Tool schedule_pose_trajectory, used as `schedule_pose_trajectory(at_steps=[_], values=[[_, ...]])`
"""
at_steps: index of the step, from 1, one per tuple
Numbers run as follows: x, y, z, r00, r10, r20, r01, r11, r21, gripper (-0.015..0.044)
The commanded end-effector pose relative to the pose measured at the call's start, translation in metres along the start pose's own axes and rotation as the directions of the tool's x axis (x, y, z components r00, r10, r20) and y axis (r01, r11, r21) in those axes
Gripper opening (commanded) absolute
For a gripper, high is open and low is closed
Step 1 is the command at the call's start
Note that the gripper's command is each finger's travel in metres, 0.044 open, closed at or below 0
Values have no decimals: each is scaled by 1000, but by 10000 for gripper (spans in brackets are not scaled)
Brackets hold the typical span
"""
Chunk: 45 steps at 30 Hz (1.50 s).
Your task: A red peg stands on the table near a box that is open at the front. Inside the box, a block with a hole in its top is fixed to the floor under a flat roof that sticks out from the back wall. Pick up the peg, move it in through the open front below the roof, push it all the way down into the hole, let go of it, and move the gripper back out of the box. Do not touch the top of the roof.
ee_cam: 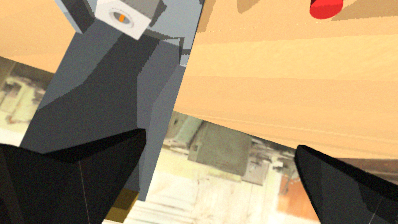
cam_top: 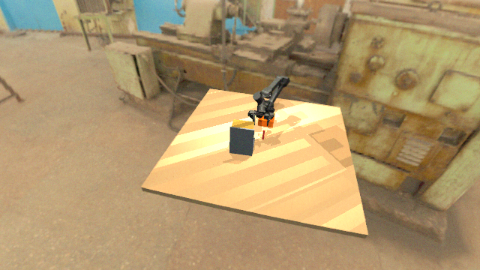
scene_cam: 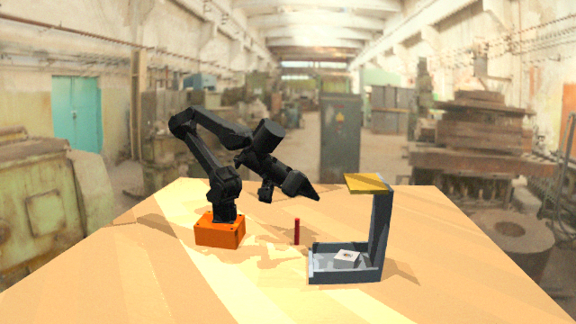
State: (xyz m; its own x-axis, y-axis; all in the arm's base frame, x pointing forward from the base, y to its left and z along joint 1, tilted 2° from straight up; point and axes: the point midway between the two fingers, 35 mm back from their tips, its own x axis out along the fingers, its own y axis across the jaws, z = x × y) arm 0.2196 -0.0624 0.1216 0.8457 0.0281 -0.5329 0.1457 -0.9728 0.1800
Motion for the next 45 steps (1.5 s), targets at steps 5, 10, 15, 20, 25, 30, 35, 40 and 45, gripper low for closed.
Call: schedule_pose_trajectory(at_steps=[5,10,15,20,25,30,35,40,45], values=[[9,-36,24,990,-121,77,113,988,102,440],[9,-37,24,989,-123,79,115,988,104,440],[9,-38,26,989,-123,87,115,989,98,309],[9,-38,26,989,-123,87,115,989,98,220],[9,-38,26,989,-123,87,115,989,98,220],[9,-38,26,989,-123,87,115,989,98,220],[12,-37,28,989,-123,87,115,989,98,220],[19,-37,34,989,-123,87,115,989,98,220],[25,-37,40,989,-123,87,115,989,98,220]])
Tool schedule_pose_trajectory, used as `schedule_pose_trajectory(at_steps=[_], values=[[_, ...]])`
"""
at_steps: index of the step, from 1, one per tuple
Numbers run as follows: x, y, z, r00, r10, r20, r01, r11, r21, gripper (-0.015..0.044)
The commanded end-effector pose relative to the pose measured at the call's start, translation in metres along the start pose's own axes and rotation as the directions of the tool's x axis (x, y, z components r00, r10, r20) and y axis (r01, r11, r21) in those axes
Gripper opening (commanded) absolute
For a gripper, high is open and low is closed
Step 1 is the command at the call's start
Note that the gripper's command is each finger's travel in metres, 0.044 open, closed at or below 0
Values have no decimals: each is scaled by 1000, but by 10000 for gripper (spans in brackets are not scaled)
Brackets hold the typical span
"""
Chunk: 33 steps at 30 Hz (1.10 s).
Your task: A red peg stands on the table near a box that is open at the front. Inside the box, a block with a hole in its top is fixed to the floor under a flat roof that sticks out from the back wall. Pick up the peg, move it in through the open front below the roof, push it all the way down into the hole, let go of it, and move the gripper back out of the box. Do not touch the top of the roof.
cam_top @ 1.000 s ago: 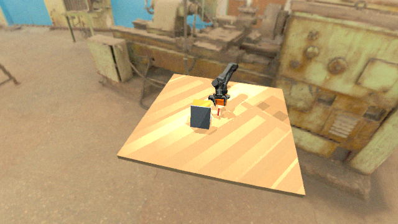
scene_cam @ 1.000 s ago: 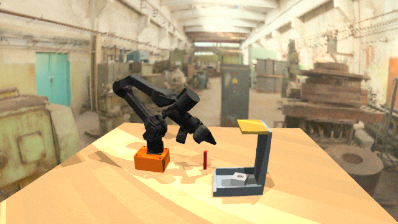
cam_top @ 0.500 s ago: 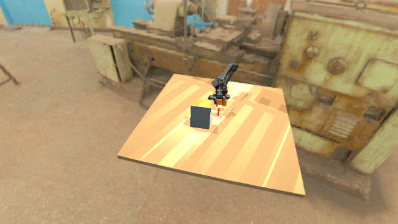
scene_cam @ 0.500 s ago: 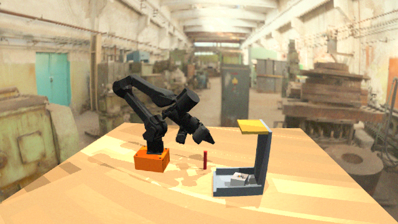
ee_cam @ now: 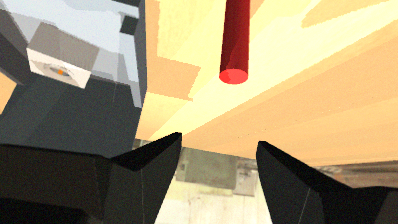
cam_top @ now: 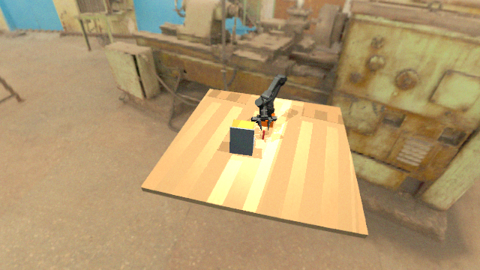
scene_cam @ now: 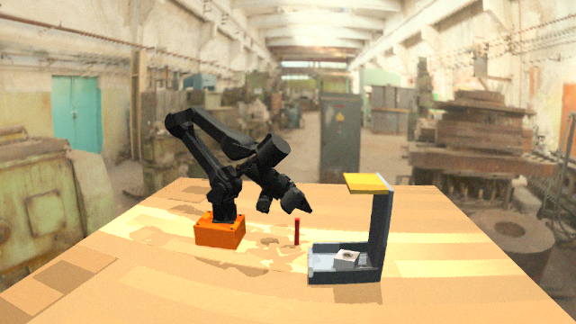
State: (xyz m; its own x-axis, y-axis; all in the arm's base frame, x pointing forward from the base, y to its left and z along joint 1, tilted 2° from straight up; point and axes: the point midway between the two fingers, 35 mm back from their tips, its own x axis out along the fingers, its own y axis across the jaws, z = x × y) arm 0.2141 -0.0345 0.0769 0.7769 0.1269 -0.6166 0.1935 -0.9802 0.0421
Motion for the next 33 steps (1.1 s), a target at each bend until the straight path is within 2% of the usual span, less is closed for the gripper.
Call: schedule_pose_trajectory(at_steps=[1,33], values=[[6,0,8,1000,-2,5,1,1000,7,220],[35,-3,50,1000,-2,6,2,1000,7,220]])
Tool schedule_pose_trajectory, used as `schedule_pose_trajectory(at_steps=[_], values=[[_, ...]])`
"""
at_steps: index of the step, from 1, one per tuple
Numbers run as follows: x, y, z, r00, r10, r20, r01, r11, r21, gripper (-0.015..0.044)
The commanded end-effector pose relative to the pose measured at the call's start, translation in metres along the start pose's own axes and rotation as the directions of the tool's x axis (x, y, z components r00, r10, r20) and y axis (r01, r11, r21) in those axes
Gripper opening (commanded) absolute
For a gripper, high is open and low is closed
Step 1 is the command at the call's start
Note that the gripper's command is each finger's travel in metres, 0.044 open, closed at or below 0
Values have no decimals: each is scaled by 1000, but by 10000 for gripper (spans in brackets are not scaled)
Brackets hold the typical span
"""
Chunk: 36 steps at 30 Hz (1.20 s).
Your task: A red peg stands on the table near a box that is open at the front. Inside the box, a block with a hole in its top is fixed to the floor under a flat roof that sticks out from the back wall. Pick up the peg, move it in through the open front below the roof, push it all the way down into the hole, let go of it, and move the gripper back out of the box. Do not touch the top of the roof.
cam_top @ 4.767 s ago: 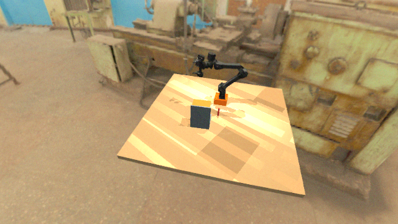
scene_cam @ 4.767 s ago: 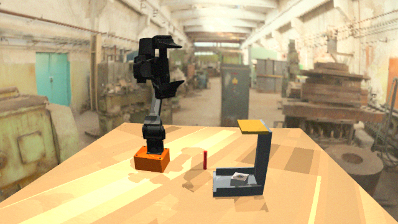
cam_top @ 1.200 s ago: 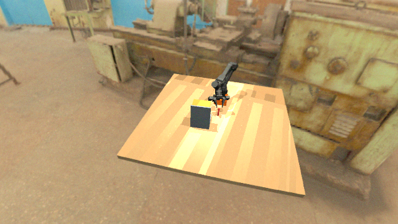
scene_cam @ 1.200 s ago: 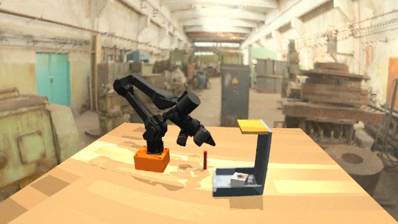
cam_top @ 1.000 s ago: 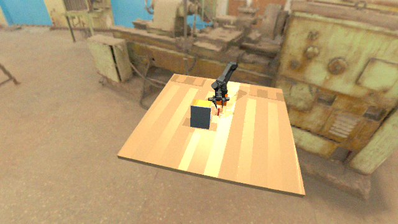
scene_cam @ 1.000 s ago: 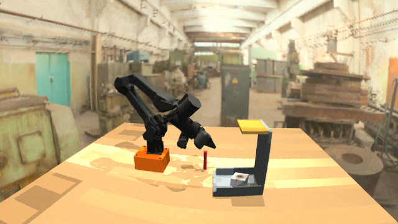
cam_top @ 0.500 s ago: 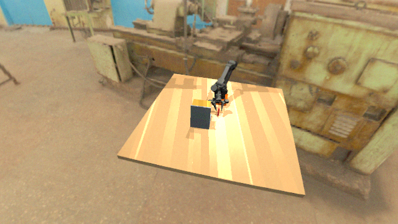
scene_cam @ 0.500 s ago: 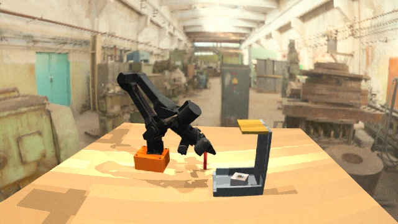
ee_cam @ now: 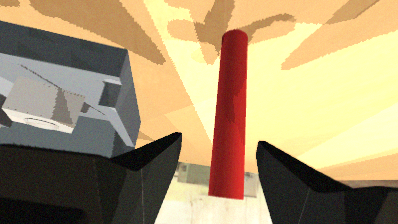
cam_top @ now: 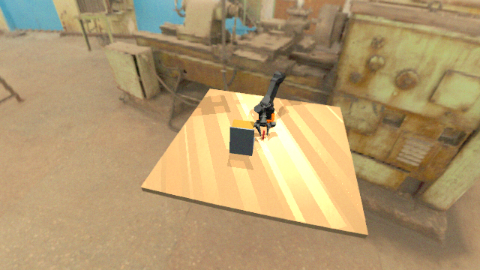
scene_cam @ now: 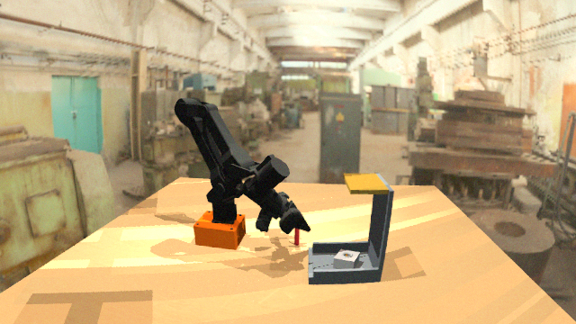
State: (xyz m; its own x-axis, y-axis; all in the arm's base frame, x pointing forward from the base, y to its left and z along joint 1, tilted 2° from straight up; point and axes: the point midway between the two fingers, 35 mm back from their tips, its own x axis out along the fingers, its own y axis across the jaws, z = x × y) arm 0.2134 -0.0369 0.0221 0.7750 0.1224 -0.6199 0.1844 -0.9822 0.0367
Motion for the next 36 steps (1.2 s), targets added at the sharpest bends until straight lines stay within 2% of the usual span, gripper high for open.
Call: schedule_pose_trajectory(at_steps=[1,7,14,19,36], values=[[2,-3,7,1000,-6,2,6,1000,-3,220],[2,-3,7,1000,-6,2,6,1000,-3,220],[2,-1,4,1000,-1,1,1,1000,1,36],[2,-1,4,1000,-1,1,1,1000,1,3],[-6,1,-8,1000,-2,1,2,1000,-1,0]])
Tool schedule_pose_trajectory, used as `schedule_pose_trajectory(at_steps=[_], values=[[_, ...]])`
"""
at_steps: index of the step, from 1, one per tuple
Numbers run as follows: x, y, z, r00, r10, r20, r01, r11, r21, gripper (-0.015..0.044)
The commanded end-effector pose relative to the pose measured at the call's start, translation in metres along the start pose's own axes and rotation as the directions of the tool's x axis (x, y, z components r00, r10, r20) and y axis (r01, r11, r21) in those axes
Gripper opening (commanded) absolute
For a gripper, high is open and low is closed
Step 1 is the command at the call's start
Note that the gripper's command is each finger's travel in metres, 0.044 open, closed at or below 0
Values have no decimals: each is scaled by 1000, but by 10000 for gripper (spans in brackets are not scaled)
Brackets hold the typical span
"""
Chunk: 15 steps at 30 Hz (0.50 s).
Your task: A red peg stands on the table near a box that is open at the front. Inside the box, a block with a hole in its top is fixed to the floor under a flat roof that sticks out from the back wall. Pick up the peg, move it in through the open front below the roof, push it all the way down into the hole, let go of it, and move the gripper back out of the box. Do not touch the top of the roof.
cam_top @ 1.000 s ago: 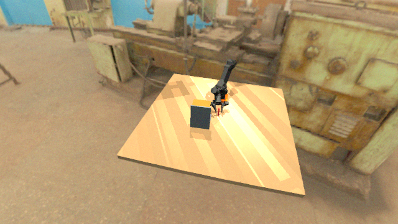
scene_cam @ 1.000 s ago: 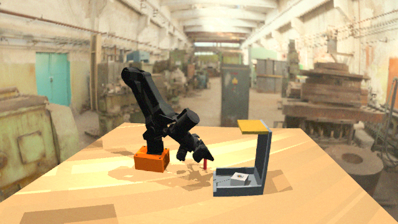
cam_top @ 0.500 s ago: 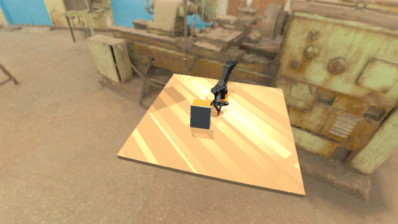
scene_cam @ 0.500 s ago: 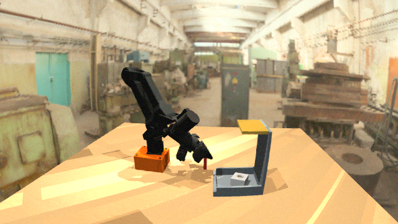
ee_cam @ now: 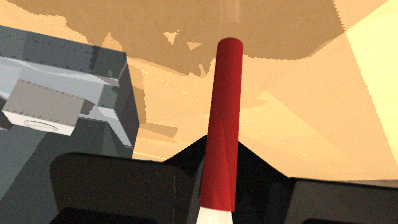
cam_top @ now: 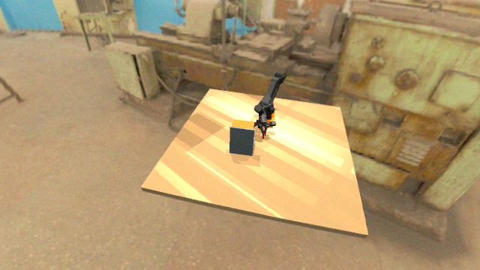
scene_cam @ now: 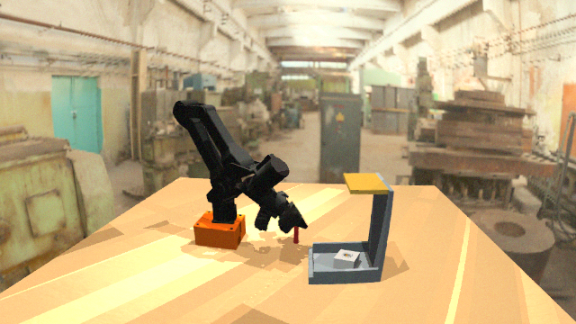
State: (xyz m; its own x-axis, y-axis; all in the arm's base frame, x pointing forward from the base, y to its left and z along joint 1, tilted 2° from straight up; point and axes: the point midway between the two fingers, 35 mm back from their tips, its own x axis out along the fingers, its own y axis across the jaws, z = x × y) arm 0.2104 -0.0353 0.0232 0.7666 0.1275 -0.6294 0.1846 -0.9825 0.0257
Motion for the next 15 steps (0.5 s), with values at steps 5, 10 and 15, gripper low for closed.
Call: schedule_pose_trajectory(at_steps=[5,10,15], values=[[-7,3,-14,1000,4,-11,-4,1000,-10,0],[-12,3,-20,1000,4,-11,-4,1000,-10,0],[-18,3,-26,1000,3,-11,-3,1000,-11,0]])
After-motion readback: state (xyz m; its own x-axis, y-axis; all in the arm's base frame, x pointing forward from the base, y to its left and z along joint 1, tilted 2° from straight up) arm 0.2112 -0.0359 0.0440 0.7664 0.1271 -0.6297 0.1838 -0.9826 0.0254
